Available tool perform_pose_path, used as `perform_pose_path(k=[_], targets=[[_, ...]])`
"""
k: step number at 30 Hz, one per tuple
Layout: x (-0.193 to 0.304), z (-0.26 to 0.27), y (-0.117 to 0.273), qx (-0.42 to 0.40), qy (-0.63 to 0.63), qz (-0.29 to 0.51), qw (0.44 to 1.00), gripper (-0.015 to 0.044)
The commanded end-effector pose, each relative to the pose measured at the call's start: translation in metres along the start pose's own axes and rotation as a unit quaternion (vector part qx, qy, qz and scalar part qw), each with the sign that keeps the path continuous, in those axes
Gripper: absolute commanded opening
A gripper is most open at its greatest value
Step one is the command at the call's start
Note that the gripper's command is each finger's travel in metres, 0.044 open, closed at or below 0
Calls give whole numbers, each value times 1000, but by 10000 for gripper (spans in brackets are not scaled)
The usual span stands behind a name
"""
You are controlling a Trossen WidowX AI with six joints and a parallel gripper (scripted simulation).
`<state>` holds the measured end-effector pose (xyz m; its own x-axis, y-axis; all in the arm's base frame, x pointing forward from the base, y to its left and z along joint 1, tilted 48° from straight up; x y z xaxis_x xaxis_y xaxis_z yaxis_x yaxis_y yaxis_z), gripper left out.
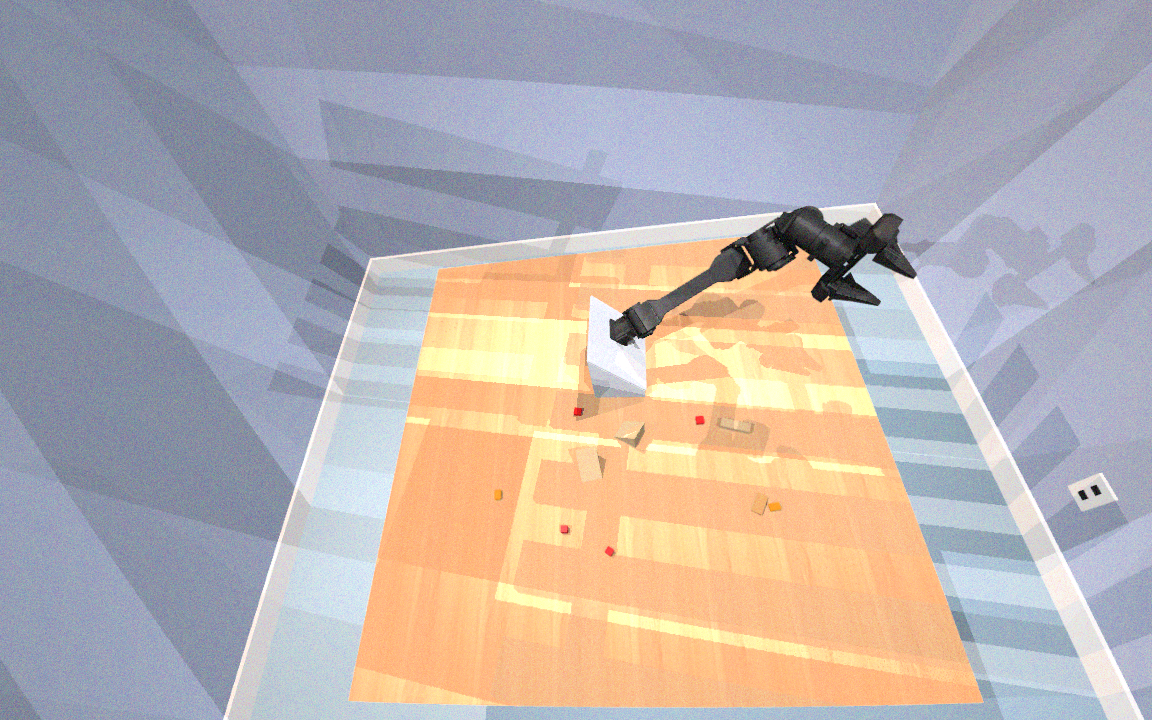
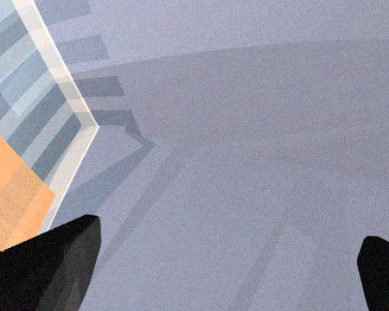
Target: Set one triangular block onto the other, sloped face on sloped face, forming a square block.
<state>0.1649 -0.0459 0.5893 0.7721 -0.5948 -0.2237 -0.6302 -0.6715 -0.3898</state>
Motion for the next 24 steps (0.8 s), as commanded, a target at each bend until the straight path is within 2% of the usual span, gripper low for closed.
perform_pose_path(k=[1,2,12,24], targets=[[2,0,0,1,-2,1,1000,426],[7,0,0,5,-8,3,1000,440],[126,27,6,55,-133,100,985,440],[242,126,29,-2,-230,249,941,440]])
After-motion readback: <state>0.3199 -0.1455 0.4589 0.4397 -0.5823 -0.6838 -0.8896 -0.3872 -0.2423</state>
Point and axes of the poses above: the point midway between the two fingers, 35 mm back from their tips, its own y axis back along the fingers, its own z axis across the jaws, x = y × z, the point moved 6 cm from there along y, back along the fingers, and after that the axes turned 15 degrees about y, right-handed, at the moved point
